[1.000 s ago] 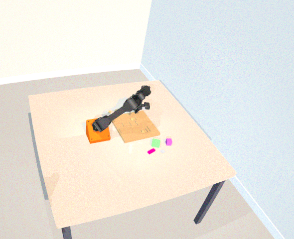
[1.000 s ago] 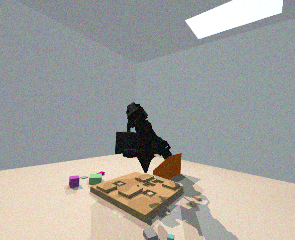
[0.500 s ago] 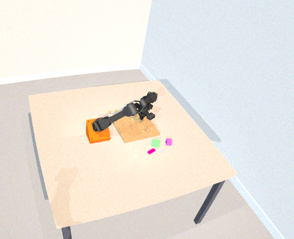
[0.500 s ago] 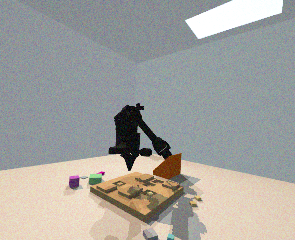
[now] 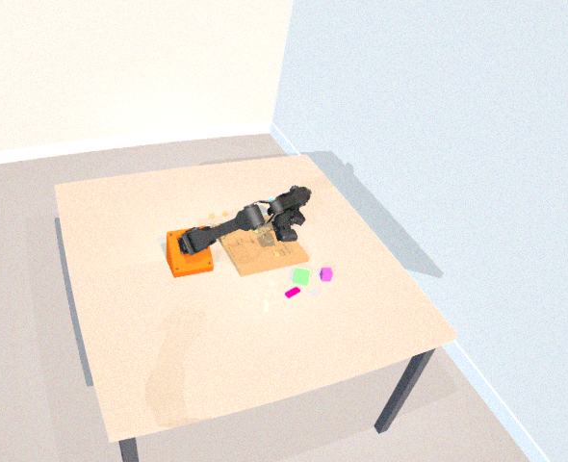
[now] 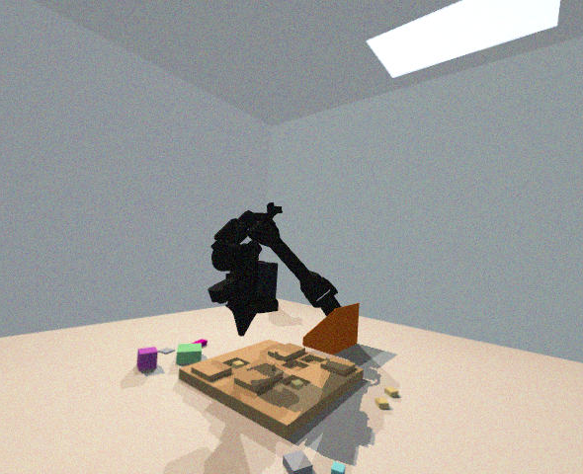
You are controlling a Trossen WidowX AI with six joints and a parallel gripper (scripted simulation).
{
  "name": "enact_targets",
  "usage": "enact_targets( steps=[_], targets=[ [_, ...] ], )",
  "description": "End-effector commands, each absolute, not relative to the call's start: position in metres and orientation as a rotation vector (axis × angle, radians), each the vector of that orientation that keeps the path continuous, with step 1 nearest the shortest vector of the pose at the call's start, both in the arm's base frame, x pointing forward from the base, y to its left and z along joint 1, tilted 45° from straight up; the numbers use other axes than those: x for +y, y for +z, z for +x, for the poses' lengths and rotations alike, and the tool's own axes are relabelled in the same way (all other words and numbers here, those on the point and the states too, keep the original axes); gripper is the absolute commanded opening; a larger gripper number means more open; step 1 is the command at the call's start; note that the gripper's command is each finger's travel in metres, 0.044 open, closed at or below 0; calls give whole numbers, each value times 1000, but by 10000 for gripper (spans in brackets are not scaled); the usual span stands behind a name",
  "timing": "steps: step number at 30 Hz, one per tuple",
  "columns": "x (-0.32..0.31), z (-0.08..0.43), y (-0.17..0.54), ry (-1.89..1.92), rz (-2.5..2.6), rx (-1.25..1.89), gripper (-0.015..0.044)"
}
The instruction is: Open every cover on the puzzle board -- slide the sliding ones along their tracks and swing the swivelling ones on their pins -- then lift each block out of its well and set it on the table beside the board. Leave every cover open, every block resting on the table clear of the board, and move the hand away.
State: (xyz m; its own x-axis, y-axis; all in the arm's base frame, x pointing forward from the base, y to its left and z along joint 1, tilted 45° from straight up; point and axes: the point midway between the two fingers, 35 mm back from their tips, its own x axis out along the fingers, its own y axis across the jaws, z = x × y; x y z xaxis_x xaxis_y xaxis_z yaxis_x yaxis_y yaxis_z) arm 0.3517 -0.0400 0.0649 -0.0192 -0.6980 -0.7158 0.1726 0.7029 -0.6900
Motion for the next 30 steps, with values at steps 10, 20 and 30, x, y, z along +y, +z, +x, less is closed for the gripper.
enact_targets(
  steps=[10, 20, 30],
  targets=[
    [-73, 351, 35, -753, -457, 1426, 0],
    [-80, 351, 30, -754, -457, 1426, 0],
    [-87, 351, 23, -754, -458, 1426, 0]
  ],
)
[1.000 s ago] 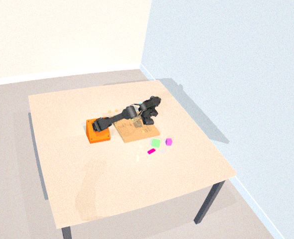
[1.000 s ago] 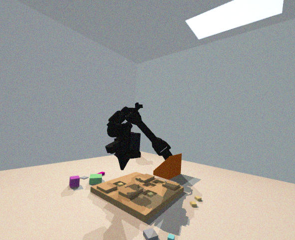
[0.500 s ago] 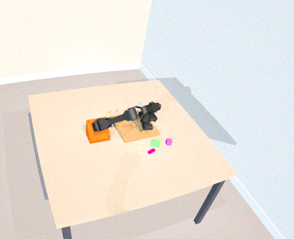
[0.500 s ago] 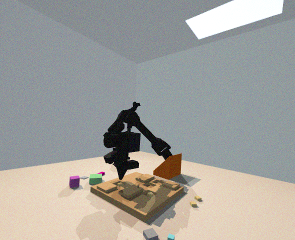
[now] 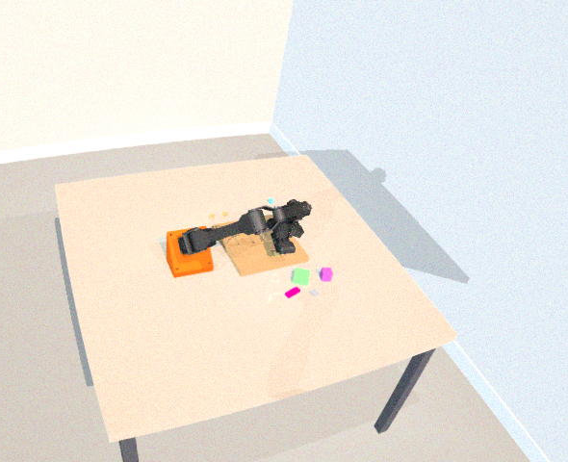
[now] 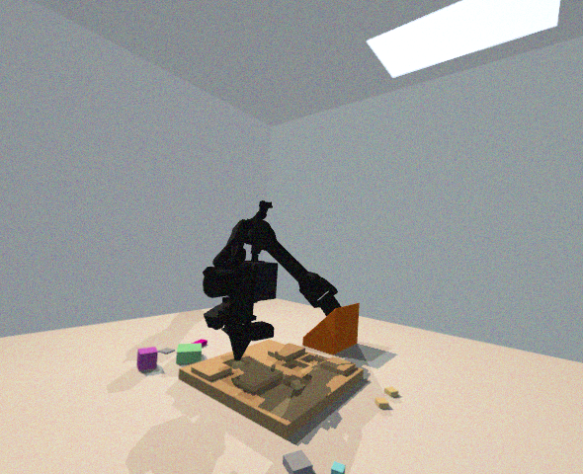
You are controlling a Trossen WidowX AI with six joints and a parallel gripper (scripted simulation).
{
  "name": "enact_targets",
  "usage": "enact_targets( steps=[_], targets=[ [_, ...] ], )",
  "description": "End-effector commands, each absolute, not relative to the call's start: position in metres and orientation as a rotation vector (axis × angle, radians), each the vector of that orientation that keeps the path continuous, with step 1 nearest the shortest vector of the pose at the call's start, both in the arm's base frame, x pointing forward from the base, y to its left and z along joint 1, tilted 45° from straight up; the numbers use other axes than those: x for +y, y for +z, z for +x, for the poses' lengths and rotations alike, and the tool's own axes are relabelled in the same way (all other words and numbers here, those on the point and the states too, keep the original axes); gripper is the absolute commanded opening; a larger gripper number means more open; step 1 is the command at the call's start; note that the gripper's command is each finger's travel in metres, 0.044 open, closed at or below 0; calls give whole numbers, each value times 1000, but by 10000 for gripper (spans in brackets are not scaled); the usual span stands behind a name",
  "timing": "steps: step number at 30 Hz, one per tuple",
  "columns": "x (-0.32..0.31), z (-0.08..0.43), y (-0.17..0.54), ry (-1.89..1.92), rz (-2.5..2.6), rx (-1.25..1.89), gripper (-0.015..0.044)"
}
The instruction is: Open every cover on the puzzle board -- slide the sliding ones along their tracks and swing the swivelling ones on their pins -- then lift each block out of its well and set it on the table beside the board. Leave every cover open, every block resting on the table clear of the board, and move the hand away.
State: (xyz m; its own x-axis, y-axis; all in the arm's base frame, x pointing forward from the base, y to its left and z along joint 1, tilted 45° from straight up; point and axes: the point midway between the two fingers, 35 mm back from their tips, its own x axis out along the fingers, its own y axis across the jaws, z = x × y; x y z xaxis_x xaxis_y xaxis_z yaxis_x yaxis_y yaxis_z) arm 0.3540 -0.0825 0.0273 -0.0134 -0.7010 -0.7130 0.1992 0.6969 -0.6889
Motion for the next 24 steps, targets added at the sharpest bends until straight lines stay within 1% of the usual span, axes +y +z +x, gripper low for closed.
enact_targets(
  steps=[1, 13, 24],
  targets=[
    [-87, 351, 23, -754, -458, 1426, 0],
    [-88, 352, 22, -754, -458, 1426, 0],
    [-88, 363, 19, -755, -457, 1425, 0]
  ],
)
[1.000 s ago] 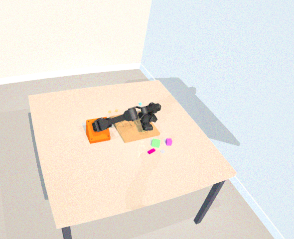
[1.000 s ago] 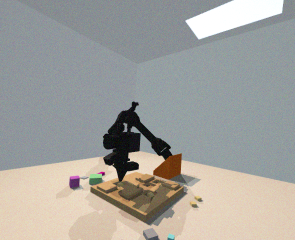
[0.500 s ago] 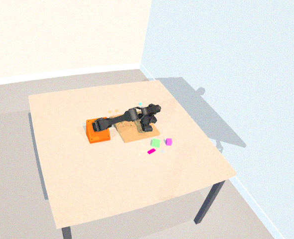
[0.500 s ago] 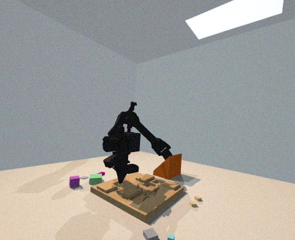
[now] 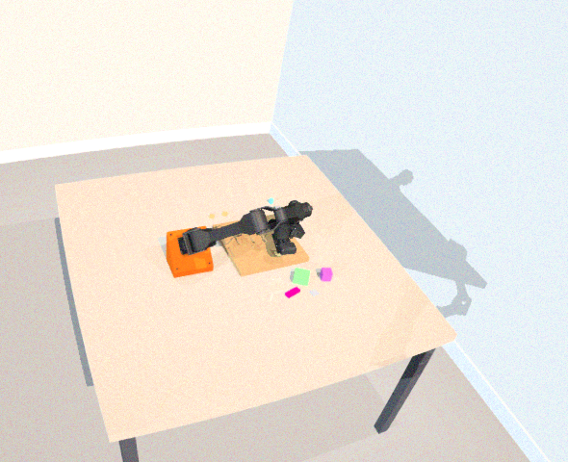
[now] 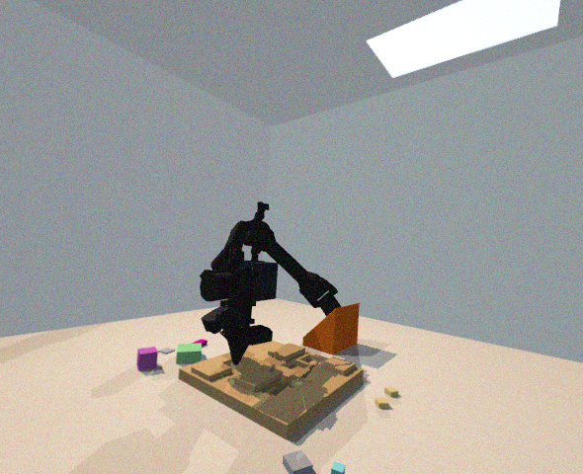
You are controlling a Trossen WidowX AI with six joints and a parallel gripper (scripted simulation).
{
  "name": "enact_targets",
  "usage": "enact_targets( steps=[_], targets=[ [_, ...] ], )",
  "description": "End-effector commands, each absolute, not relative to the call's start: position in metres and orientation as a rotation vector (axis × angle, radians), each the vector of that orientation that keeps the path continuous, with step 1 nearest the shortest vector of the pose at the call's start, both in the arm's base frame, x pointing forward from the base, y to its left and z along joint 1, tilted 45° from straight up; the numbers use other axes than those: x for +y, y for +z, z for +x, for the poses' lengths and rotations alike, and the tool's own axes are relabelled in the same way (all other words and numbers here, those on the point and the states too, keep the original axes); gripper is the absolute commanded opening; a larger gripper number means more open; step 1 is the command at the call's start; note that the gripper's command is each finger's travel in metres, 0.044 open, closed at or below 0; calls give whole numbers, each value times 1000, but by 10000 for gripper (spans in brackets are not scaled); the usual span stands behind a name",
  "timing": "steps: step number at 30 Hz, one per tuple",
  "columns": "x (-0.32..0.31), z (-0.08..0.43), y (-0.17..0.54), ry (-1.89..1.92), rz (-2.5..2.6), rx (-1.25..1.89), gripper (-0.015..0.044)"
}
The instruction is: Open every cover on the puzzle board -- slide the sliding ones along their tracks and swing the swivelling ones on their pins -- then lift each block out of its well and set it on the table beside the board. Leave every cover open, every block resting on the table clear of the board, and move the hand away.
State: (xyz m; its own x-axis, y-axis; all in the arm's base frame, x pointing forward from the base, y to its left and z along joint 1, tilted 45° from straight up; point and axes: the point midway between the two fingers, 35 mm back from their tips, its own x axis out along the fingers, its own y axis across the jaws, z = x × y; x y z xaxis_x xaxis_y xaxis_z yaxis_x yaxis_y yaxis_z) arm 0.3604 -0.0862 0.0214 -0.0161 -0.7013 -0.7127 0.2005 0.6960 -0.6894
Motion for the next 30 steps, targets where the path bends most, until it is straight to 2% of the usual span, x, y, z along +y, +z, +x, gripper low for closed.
enact_targets(
  steps=[1, 15, 21, 30],
  targets=[
    [-88, 363, 19, -755, -457, 1425, 0],
    [-80, 360, 28, -758, -452, 1423, 0],
    [-61, 362, 44, -753, -453, 1426, 144],
    [-42, 360, 65, -757, -449, 1424, 144]
  ],
)
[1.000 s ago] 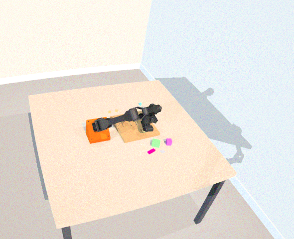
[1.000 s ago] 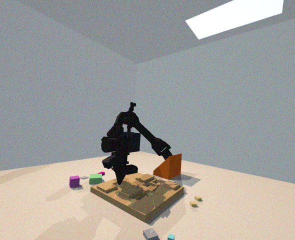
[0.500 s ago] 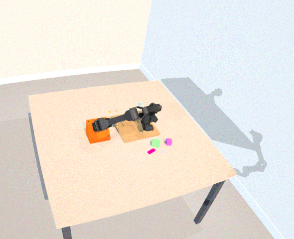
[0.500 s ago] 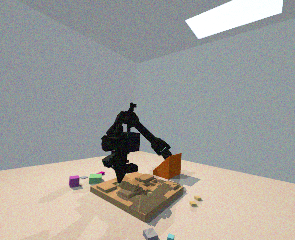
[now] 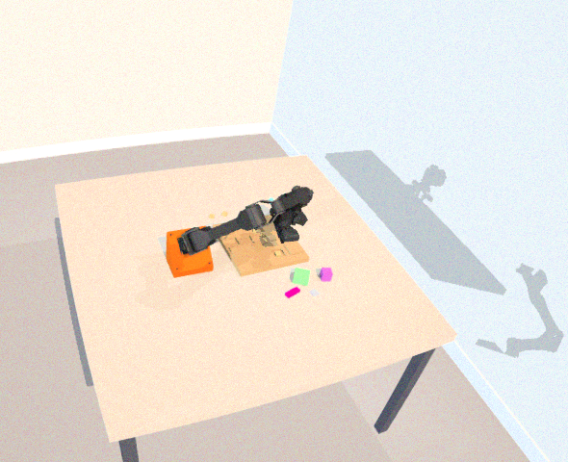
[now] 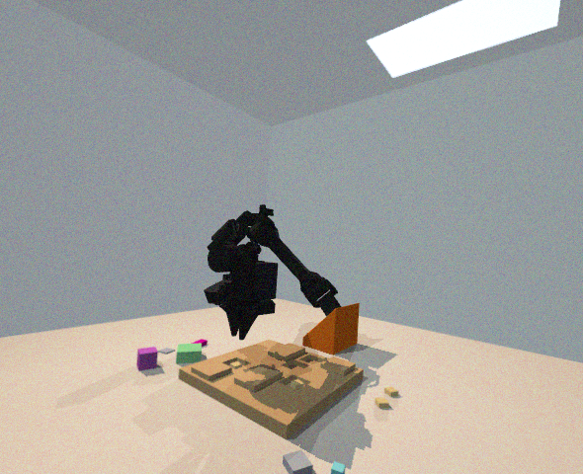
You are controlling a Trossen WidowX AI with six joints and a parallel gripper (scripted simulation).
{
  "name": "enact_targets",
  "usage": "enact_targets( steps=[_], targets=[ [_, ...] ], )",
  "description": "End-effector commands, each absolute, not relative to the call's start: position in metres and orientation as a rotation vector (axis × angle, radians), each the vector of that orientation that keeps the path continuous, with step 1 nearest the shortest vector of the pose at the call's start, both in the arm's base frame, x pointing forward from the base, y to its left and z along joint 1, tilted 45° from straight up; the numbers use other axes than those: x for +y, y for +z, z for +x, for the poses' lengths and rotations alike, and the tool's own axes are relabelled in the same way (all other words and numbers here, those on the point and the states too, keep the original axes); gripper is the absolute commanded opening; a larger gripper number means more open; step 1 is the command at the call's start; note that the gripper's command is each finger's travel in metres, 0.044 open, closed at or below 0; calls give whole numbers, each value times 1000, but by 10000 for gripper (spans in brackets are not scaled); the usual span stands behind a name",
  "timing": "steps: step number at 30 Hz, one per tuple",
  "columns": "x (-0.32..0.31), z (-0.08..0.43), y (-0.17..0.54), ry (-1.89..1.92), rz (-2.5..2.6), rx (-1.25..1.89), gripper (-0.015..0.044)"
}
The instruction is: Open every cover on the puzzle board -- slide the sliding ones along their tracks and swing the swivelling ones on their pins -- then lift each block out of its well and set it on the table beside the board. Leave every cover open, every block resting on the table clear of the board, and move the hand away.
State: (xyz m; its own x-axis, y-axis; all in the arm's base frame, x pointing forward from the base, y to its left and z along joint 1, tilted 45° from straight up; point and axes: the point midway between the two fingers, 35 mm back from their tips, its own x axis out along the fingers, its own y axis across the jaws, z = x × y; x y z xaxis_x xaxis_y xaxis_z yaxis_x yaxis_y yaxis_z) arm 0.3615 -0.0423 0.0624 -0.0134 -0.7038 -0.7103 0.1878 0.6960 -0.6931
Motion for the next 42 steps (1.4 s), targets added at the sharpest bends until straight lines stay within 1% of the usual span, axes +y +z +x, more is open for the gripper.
enact_targets(
  steps=[1, 42],
  targets=[
    [-42, 360, 65, -759, -447, 1422, 144],
    [-53, 360, 56, -1148, 40, 1106, 144]
  ],
)
